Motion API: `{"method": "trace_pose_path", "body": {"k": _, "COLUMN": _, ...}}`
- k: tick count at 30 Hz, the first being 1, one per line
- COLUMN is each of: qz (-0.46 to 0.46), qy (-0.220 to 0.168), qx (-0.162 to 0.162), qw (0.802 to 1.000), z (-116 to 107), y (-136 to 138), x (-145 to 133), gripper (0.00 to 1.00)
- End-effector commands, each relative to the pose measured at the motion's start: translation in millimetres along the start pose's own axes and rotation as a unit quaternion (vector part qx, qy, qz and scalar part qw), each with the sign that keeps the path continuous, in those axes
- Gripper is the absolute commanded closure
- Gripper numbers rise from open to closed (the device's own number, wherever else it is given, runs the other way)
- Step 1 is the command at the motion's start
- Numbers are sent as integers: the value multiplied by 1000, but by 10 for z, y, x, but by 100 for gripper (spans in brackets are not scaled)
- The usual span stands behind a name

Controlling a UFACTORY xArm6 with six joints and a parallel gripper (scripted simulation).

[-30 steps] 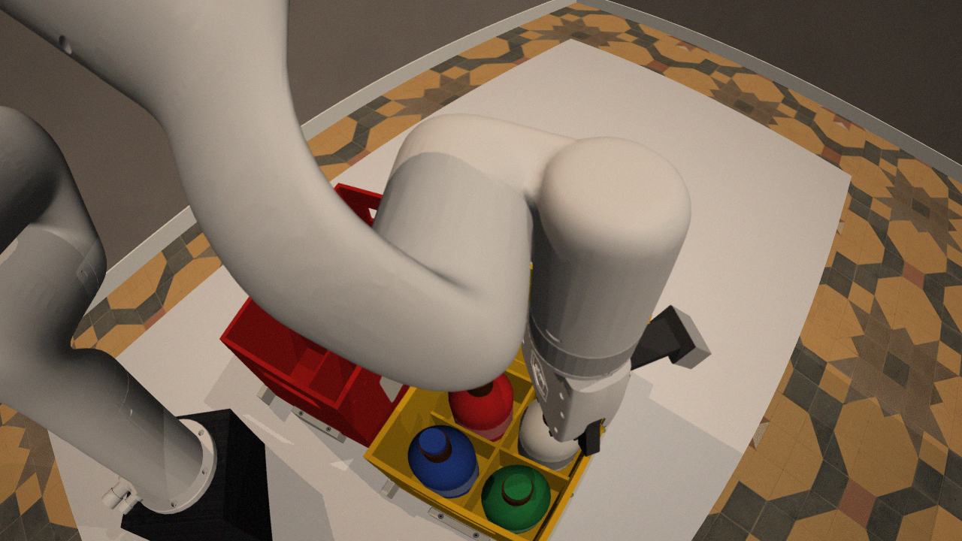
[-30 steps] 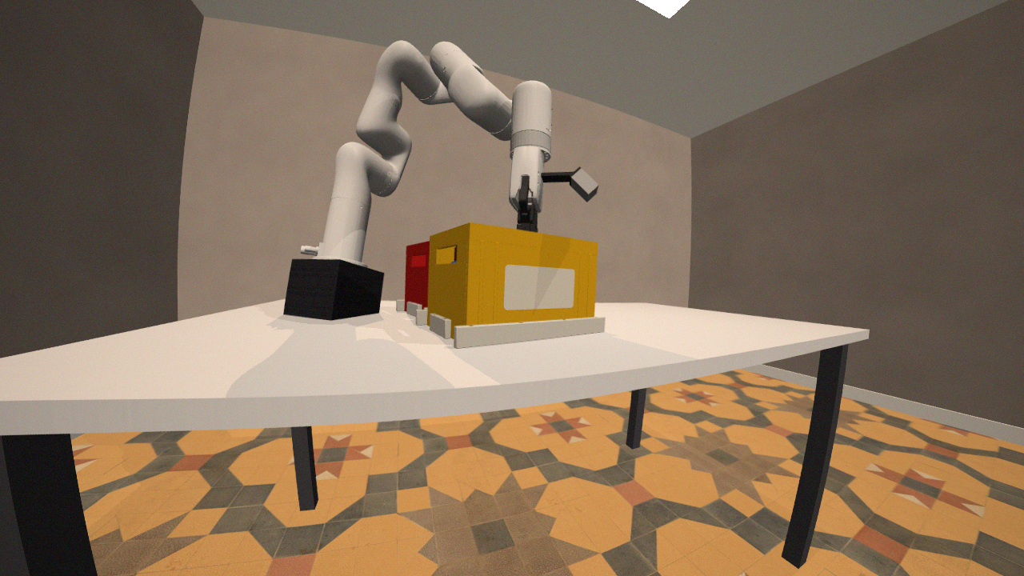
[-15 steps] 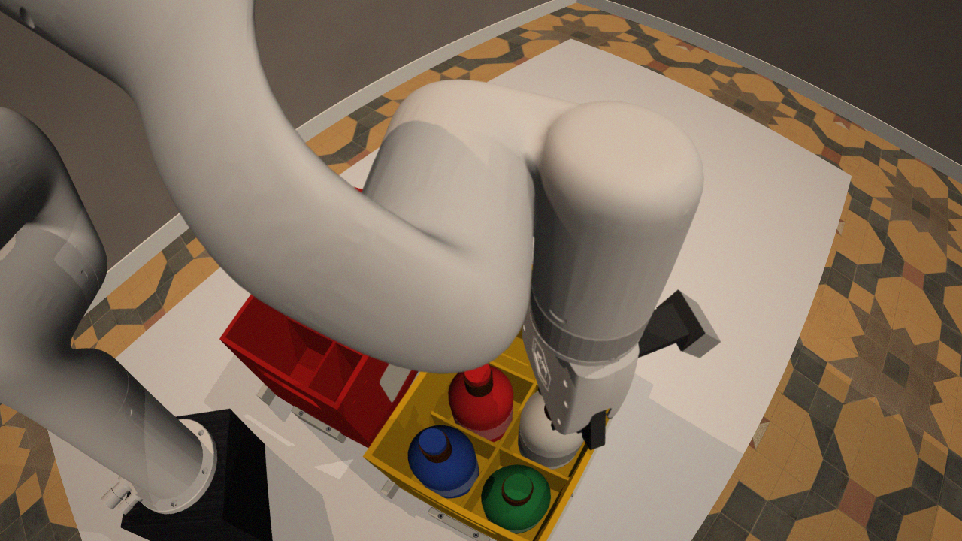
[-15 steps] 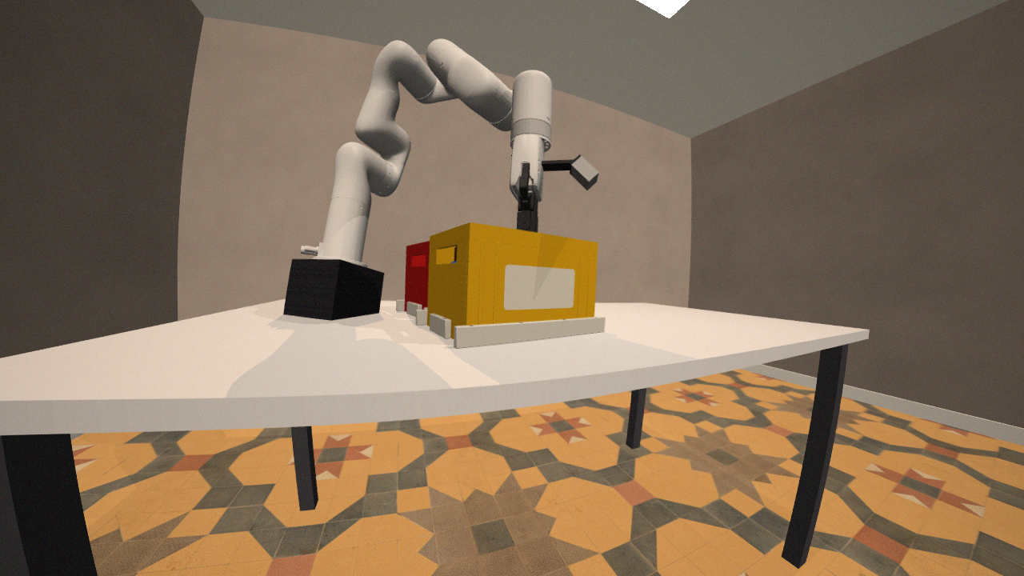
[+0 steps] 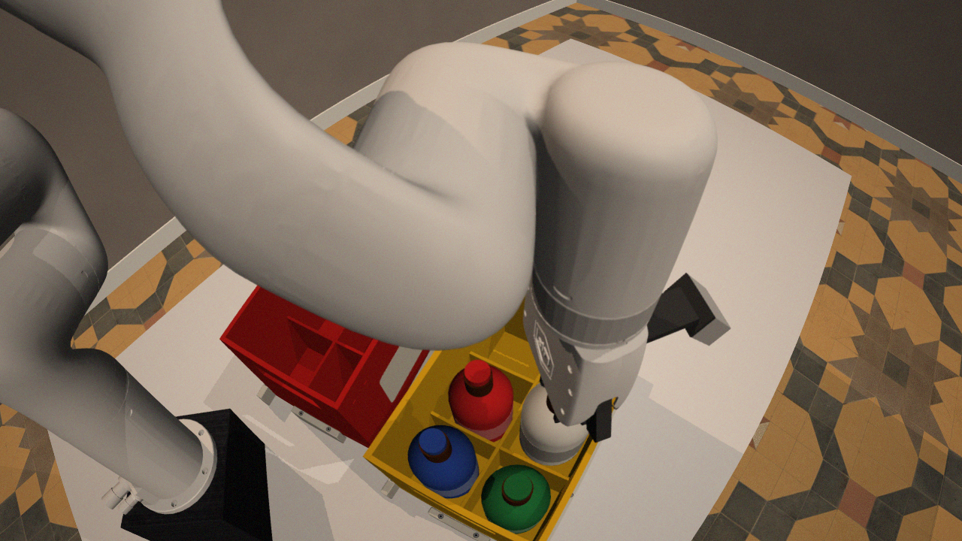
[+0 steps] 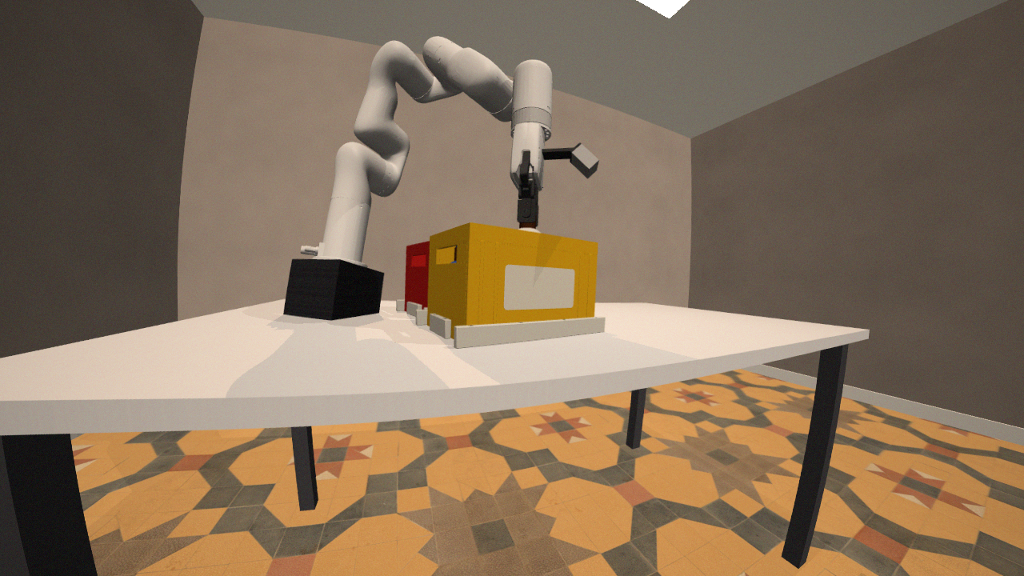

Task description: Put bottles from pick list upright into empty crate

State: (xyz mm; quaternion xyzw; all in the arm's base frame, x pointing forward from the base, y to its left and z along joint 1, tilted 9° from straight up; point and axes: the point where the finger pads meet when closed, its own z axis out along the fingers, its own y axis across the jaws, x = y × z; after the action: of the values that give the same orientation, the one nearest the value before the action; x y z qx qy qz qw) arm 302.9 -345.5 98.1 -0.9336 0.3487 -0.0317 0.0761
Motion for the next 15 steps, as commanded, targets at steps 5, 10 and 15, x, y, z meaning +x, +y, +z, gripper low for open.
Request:
{"method": "trace_pose_path", "body": {"k": 5, "qz": 0, "qy": 2, "qx": 0, "qw": 1000, "z": -139, "y": 2, "x": 14, "gripper": 100}}
{"method": "trace_pose_path", "body": {"k": 10, "qz": 0, "qy": 2, "qx": 0, "qw": 1000, "z": -206, "y": 2, "x": 14, "gripper": 100}}
{"method": "trace_pose_path", "body": {"k": 15, "qz": 0, "qy": 2, "qx": 0, "qw": 1000, "z": -289, "y": 2, "x": 14, "gripper": 100}}
